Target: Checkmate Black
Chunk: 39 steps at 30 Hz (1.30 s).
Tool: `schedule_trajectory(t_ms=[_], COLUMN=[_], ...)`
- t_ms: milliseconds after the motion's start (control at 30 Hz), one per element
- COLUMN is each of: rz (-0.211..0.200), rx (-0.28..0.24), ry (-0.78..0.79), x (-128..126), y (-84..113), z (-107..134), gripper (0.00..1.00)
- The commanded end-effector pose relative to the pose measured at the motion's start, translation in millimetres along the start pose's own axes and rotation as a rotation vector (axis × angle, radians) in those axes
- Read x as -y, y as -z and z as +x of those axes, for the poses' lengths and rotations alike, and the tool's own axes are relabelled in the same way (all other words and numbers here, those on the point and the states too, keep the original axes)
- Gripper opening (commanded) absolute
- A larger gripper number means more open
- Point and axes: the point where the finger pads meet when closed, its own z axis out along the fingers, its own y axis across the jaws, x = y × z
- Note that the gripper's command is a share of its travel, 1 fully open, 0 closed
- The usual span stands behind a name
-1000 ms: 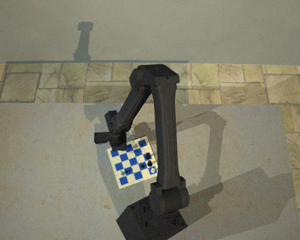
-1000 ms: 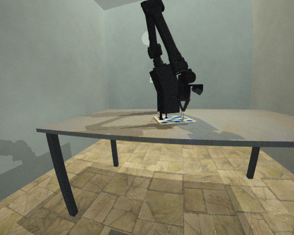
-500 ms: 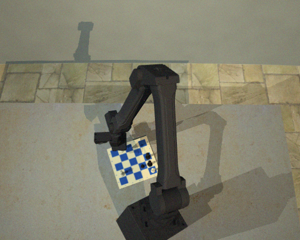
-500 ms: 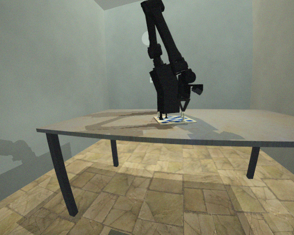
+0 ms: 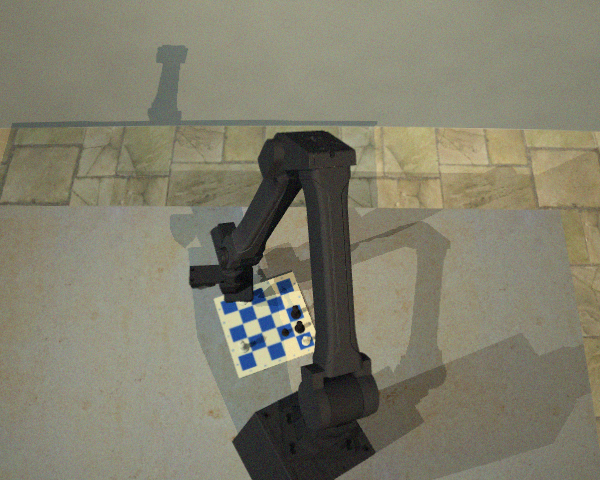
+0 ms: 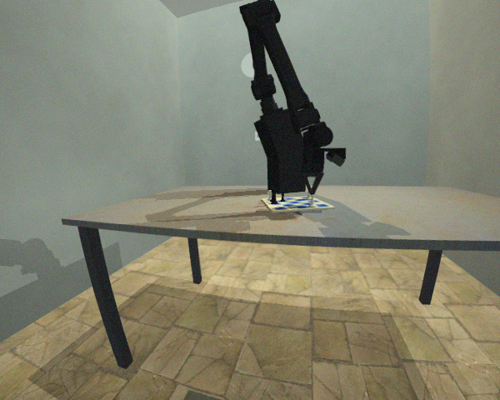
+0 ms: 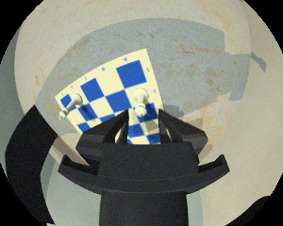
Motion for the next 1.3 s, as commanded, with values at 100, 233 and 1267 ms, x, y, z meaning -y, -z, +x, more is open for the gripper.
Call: schedule_trajectory(t_ms=[100,233,1267], rz=[-0.004,-0.004,-0.005], rx=[0.002,0.002,0.002], ry=[0.003,0.003,0.006], x=[-1.2,-1.4,-1.9], y=[-22.6,-26.1,-27.7], z=[3.9,4.0,4.0], gripper=[0.4,0.4,0.4])
